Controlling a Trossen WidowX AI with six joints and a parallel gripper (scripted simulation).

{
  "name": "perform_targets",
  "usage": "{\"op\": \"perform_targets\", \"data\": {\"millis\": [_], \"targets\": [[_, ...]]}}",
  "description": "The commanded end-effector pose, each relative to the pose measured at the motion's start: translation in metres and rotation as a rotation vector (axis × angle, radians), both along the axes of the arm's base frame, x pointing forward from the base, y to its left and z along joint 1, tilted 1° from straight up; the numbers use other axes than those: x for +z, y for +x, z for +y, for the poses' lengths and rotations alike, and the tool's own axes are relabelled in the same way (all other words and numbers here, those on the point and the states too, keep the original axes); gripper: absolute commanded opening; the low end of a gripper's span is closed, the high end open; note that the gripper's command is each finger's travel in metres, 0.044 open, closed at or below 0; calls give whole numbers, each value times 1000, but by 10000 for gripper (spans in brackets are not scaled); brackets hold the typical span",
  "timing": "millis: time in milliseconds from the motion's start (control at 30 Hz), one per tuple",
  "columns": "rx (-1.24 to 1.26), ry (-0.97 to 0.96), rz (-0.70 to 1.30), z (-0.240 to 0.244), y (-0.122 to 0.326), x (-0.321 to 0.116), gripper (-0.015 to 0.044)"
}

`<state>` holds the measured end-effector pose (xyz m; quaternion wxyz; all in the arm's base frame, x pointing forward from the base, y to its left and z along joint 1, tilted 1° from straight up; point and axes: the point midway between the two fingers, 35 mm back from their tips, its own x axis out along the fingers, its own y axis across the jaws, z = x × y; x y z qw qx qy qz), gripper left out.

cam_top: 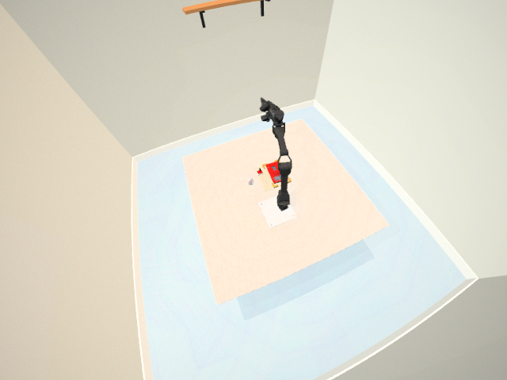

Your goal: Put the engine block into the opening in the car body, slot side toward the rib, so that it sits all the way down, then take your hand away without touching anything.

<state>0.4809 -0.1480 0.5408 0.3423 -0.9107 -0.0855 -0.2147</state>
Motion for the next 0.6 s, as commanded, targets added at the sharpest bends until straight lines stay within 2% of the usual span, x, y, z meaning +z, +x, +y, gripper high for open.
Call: {"op": "perform_targets", "data": {"millis": [0,300,567], "targets": [[29,72,125,16,20,-31,440],[77,176,399,57,46,-97,440],[108,229,654,99,52,-159,440]]}}
